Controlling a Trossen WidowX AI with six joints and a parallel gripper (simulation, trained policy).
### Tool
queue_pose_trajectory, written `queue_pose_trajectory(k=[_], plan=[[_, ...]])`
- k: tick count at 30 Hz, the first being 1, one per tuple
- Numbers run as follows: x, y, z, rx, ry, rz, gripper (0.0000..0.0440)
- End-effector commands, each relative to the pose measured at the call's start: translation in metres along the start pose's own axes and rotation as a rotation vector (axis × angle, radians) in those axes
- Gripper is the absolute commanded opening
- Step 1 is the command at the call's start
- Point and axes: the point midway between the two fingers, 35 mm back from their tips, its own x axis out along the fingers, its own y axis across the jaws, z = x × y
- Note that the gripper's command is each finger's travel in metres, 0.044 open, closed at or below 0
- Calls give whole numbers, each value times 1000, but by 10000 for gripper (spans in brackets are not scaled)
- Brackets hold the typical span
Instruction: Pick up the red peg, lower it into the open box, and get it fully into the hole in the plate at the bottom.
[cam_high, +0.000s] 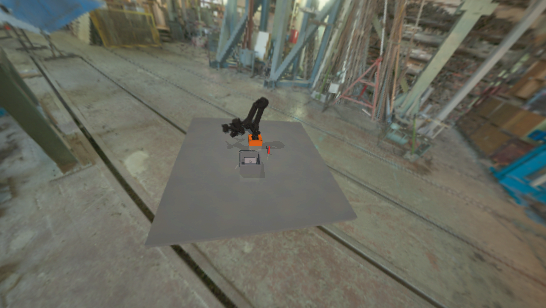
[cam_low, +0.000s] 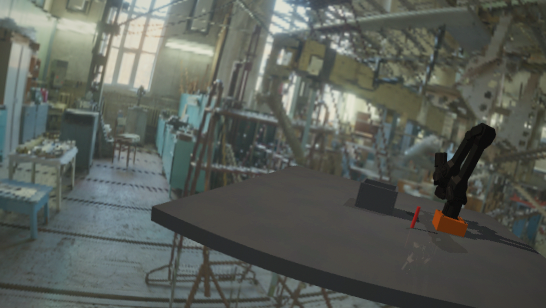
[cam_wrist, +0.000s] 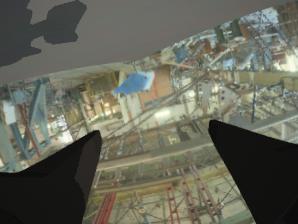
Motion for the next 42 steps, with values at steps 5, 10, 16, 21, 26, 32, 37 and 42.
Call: queue_pose_trajectory(k=[5, 10, 16, 21, 26, 32, 37, 42], plan=[[-7, -27, -4, 154, -18, -79, 440], [-21, -54, -6, 299, -60, -167, 440], [-43, -84, -6, 465, -137, -266, 440], [-66, -107, -5, 599, -220, -341, 440], [-91, -127, -4, 726, -320, -405, 440], [-125, -147, -2, 869, -460, -466, 440], [-156, -160, -1, 978, -593, -499, 440], [-190, -168, 1, 1076, -738, -513, 440]])
